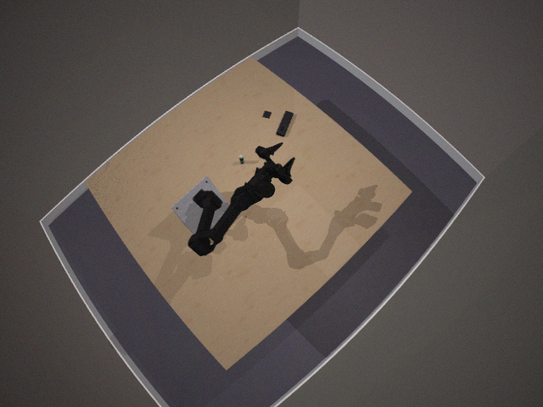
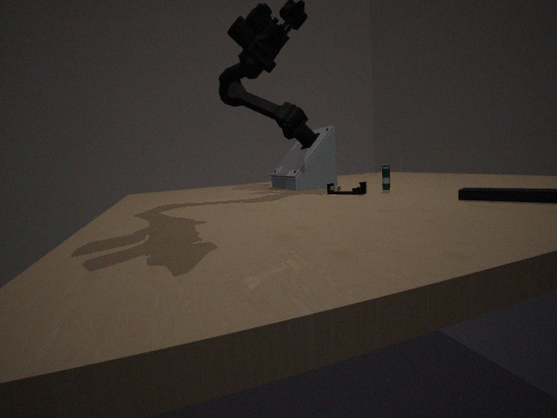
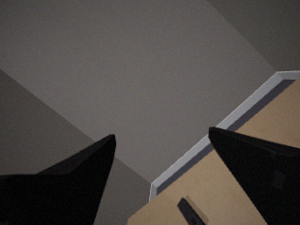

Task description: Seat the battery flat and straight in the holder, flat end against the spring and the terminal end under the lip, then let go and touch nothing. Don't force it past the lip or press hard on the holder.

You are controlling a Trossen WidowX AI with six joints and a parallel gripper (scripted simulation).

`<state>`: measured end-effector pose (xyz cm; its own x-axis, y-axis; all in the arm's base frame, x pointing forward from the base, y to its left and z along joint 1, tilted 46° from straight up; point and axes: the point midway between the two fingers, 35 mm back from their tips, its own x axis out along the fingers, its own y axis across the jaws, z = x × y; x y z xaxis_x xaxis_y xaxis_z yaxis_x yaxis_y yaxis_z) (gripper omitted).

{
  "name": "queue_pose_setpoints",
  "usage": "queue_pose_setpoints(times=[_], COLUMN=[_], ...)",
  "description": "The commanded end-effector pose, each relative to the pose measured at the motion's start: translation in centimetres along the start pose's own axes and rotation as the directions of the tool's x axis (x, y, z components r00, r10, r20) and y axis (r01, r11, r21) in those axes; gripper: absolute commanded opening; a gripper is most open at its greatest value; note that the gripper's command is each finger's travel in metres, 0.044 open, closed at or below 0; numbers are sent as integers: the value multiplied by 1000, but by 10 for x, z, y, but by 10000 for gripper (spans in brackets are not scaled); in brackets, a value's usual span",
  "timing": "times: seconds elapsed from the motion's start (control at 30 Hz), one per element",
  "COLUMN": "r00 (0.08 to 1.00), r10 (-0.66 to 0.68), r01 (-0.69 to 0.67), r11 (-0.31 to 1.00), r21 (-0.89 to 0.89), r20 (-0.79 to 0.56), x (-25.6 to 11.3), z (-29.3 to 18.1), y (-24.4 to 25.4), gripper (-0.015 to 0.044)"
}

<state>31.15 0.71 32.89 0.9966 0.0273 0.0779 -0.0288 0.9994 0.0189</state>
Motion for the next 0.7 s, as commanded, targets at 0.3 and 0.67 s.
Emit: queue_pose_setpoints(times=[0.3, 0.67], r00=[797, 184], r10=[-135, -445], r01=[331, 753], r11=[913, 637], r21=[239, -166], r20=[-589, -877], x=[40, -10], z=[-150, -302], y=[4, 4], gripper=[137, 0])
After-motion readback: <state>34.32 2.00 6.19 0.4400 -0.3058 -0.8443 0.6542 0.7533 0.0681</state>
